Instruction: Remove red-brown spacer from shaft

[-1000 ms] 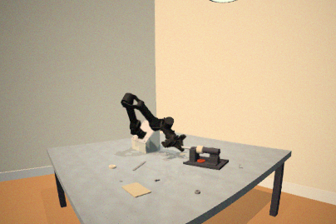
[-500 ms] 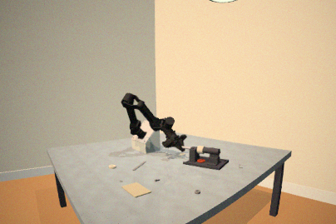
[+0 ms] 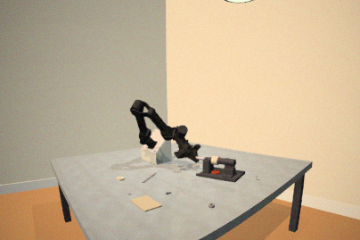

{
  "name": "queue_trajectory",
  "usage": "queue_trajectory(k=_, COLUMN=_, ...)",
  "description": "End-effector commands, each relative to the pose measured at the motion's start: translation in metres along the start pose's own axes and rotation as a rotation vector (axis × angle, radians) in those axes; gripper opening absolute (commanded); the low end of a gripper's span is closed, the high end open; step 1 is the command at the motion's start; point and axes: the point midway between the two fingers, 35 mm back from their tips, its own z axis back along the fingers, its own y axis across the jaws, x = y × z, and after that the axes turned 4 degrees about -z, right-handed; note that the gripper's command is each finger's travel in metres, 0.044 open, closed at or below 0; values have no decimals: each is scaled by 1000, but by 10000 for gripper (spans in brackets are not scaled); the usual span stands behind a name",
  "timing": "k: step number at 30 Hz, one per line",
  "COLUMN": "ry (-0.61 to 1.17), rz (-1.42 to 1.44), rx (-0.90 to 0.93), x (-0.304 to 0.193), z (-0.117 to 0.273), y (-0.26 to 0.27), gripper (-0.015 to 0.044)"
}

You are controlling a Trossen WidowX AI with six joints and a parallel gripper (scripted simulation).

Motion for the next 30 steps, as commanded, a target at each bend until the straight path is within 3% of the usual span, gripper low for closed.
queue_trajectory(k=1, ry=4, rz=0, rx=2, x=-3, z=-2, y=0, gripper=0)
queue_trajectory(k=30, ry=4, rz=-1, rx=2, x=-10, z=-8, y=0, gripper=0)
